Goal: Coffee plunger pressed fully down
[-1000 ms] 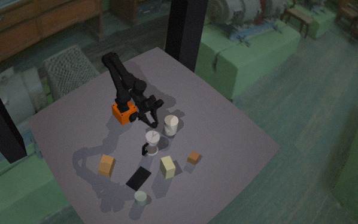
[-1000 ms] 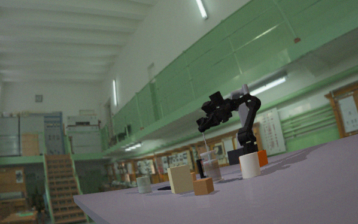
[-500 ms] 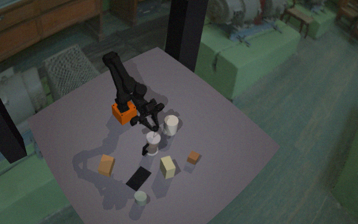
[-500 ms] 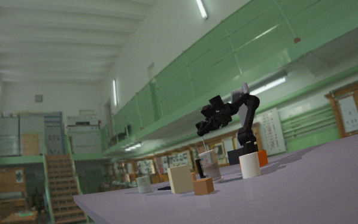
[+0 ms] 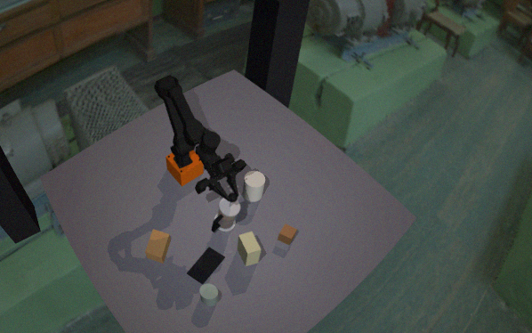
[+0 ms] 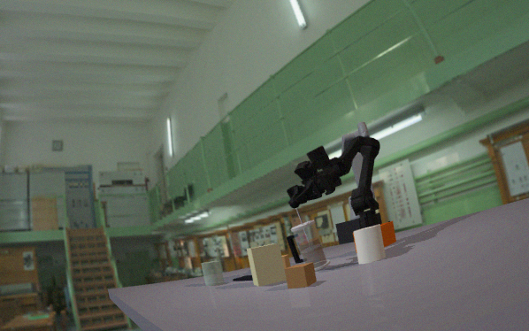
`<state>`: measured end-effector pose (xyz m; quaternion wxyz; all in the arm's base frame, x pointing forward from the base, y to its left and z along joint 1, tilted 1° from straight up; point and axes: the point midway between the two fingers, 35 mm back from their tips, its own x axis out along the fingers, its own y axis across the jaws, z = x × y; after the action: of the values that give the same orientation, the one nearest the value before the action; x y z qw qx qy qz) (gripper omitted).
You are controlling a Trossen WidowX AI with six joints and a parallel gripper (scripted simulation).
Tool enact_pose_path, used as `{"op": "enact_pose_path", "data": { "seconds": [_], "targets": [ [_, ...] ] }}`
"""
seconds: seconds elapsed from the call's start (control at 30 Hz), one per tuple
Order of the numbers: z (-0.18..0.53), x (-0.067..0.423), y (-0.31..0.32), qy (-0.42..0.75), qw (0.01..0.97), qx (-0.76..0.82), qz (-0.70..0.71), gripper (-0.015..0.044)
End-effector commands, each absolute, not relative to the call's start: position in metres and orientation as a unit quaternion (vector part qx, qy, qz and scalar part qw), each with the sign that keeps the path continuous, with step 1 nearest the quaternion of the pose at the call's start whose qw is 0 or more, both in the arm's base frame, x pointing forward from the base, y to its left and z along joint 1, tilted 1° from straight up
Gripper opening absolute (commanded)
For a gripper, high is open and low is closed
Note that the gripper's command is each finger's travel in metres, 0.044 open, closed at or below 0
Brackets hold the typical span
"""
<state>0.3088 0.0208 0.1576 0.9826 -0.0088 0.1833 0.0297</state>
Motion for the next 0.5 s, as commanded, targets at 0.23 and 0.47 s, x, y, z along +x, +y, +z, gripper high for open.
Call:
{"op": "enact_pose_path", "data": {
  "seconds": [0.23,0.47],
  "targets": [
    [0.1188,0.3069,0.0202,0.241,0.97,-0.014,0.032,0.0126],
    [0.1197,0.3097,0.0201,0.241,0.97,-0.014,0.032,0.0126]
  ]
}}
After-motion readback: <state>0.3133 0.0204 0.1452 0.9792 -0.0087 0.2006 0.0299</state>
